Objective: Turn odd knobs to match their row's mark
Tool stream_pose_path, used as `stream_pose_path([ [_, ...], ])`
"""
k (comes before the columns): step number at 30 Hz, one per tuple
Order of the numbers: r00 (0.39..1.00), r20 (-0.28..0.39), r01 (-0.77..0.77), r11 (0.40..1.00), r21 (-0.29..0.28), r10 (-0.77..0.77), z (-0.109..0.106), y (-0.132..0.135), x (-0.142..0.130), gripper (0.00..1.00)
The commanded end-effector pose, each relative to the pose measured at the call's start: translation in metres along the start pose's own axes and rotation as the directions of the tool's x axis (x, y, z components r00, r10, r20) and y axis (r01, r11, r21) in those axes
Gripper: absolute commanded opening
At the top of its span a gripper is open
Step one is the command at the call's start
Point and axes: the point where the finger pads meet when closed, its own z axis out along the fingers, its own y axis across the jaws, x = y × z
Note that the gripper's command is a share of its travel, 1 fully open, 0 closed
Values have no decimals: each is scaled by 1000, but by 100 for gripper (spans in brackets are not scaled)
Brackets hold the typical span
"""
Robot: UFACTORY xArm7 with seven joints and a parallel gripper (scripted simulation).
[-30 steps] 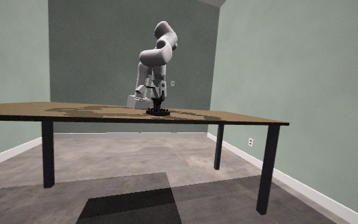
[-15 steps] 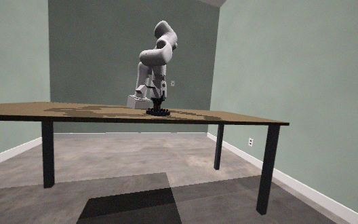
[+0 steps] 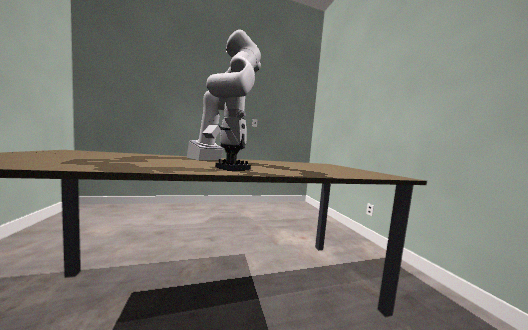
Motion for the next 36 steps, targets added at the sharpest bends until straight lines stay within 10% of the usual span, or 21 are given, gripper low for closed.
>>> stream_pose_path([
  [1,996,0,91,996,7,-91,-1,-1,1,8],
  [19,896,-3,445,896,6,-445,-1,-1,1,8],
  [36,653,-5,757,653,4,-757,-1,-1,1,8],
])
